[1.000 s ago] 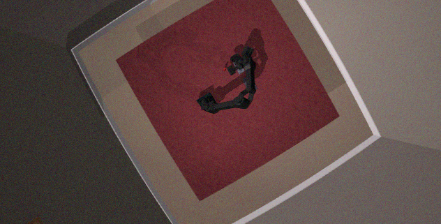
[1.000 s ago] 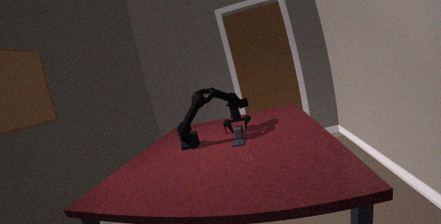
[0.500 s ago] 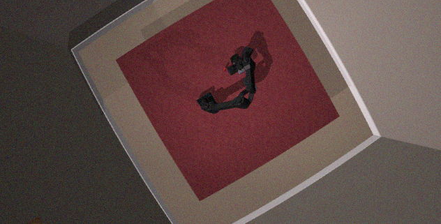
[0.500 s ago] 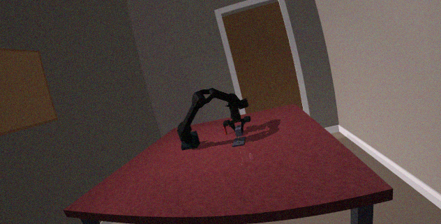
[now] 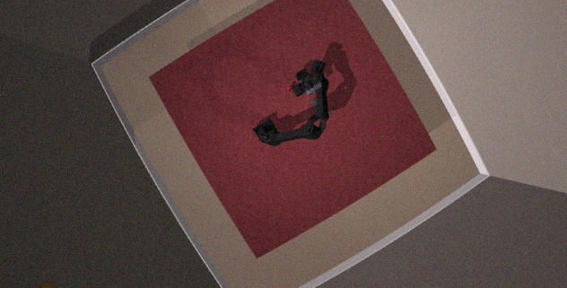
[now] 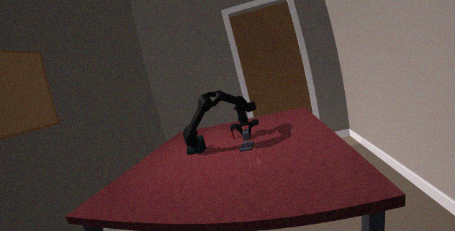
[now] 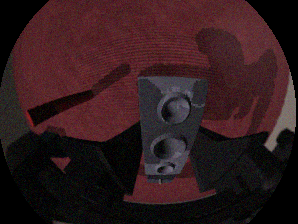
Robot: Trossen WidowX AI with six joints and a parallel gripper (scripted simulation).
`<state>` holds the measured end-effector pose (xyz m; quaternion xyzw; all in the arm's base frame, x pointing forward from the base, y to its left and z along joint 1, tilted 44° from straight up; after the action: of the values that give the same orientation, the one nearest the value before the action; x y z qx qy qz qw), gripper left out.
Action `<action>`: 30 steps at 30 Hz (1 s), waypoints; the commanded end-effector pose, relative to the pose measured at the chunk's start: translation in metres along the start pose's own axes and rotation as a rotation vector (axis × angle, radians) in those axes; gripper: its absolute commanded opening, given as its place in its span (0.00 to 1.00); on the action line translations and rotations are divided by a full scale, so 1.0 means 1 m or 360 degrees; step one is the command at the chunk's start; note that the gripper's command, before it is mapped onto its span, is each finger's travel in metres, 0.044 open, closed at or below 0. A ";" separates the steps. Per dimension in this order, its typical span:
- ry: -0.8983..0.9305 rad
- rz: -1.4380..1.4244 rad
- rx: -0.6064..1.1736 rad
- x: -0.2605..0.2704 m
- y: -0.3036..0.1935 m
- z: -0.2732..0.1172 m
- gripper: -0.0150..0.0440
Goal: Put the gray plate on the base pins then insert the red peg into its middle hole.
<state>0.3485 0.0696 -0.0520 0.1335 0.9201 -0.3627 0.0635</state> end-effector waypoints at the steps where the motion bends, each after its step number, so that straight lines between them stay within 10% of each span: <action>1: 0.0002 0.0000 0.0002 0.000 0.002 -0.008 0.25; 30: 0.0005 -0.0002 -0.0005 0.001 0.001 -0.100 0.25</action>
<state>0.3470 0.1324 0.0103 0.1290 0.9203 -0.3643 0.0610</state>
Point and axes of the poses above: the point midway between the two fingers, 35 mm back from their tips, its own z axis out along the fingers, its own x axis across the jaws, y = z × x, the point moved 2 cm from there along -z, back along the fingers, and after that the axes turned 15 degrees about z, right-handed, at the moved point
